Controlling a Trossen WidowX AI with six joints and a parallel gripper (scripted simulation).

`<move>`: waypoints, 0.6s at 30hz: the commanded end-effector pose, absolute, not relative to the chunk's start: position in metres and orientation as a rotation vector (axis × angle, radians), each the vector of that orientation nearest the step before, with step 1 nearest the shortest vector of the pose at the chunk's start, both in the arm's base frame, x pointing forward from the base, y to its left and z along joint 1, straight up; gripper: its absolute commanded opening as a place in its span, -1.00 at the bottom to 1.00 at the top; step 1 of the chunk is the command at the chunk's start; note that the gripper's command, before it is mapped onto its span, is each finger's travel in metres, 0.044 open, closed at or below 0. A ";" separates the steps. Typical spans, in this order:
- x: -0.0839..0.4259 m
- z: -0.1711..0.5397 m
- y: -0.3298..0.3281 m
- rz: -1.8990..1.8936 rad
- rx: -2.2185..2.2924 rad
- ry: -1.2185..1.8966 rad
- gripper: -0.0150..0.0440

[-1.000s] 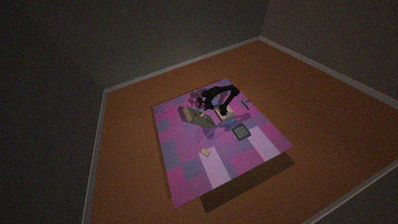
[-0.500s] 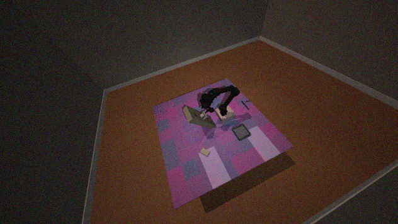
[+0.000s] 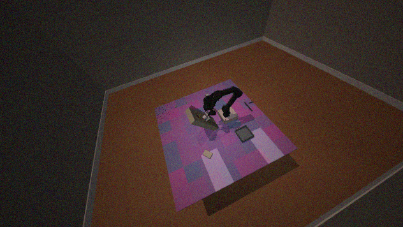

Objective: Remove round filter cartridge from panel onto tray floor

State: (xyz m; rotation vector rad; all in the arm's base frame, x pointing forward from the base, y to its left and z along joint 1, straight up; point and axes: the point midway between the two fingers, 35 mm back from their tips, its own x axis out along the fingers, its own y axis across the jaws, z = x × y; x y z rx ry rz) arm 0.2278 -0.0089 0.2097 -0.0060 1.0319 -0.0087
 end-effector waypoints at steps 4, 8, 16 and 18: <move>0.235 0.199 -0.009 -0.010 0.004 1.033 0.54; 0.238 0.193 -0.009 -0.010 0.004 1.032 0.54; 0.244 0.182 -0.009 -0.010 0.004 1.032 0.54; 0.246 0.179 -0.009 -0.010 0.004 1.032 0.54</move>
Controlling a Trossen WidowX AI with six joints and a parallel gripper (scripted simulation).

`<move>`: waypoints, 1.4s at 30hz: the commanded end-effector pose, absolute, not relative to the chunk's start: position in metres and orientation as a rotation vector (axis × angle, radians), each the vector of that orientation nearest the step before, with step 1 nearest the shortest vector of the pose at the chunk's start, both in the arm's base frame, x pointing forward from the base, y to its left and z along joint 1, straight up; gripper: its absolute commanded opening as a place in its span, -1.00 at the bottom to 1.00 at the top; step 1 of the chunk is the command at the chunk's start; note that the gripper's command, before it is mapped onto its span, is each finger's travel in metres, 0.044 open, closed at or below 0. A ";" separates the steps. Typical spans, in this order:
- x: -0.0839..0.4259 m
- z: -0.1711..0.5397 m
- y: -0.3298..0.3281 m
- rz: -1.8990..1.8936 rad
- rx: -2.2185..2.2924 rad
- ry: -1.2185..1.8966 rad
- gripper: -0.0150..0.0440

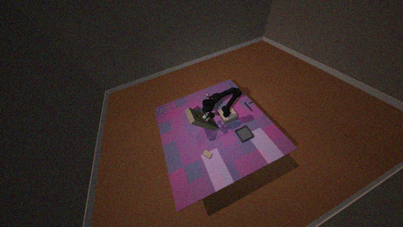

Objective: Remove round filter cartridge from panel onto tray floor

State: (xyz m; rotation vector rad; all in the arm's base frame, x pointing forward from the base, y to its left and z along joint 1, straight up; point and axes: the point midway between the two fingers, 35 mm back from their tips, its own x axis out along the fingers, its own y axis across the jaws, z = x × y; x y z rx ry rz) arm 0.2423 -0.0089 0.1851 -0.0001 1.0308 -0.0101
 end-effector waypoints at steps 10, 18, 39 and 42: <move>0.245 0.180 -0.009 -0.010 0.000 1.032 0.41; 0.245 0.180 -0.009 -0.010 0.000 1.032 0.23; 0.257 0.206 -0.008 -0.003 0.004 1.030 -0.49; 0.253 0.219 -0.008 -0.003 0.004 1.031 -0.49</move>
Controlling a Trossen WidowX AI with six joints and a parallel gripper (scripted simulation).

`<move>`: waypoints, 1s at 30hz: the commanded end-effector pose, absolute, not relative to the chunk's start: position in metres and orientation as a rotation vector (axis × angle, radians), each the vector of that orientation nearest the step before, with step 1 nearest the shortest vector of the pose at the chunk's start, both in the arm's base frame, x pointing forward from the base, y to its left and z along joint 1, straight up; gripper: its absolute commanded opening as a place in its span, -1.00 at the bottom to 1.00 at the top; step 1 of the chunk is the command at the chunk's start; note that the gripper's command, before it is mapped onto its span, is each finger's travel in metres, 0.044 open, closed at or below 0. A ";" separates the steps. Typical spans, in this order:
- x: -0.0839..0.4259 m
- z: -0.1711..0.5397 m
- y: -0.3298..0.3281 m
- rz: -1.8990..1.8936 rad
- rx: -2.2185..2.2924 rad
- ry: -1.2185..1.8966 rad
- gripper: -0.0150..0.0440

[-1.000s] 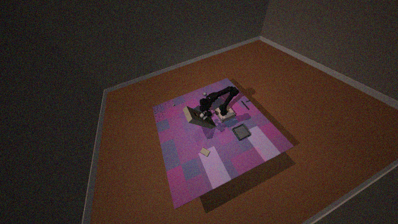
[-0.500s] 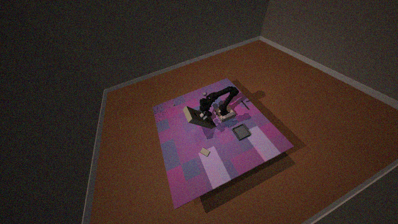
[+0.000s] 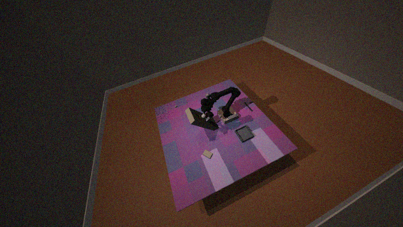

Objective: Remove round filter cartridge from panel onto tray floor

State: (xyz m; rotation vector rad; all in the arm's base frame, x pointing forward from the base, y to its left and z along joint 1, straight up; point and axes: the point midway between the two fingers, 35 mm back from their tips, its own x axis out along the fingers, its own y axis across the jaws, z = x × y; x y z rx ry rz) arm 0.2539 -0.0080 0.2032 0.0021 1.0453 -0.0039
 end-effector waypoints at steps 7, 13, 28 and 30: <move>0.239 0.248 -0.008 -0.003 0.004 1.032 -0.49; 0.224 0.272 -0.008 -0.003 0.004 1.033 -0.49; 0.223 0.277 0.017 -0.002 0.008 1.047 -0.49; 0.224 0.276 0.022 -0.002 0.008 1.048 -0.49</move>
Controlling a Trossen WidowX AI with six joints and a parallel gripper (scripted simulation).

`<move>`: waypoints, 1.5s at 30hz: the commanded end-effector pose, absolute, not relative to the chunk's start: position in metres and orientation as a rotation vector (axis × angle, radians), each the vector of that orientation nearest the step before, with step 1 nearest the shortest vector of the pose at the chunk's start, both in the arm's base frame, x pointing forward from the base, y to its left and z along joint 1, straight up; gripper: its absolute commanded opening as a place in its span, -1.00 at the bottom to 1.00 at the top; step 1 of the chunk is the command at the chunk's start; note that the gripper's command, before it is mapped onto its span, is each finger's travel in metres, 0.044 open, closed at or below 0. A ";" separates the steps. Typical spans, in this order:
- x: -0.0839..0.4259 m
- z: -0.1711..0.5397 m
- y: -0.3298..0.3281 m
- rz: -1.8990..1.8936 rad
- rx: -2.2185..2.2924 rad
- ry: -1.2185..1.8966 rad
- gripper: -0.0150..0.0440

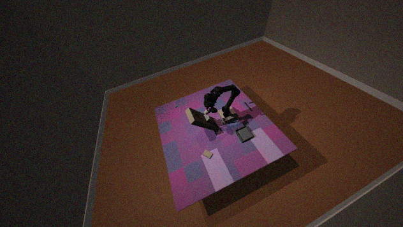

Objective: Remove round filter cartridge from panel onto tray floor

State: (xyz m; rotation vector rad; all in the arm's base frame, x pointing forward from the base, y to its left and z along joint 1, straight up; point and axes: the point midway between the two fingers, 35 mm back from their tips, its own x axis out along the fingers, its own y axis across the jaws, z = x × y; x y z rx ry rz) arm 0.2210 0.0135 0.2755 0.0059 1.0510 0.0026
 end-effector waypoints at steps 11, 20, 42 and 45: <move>0.226 0.271 0.053 -0.001 0.009 1.047 -0.49; 0.225 0.268 0.079 0.001 0.011 1.035 -0.49; 0.185 0.245 0.168 0.552 -0.311 1.019 -0.49; 0.175 0.242 0.180 0.632 -0.357 1.007 -0.49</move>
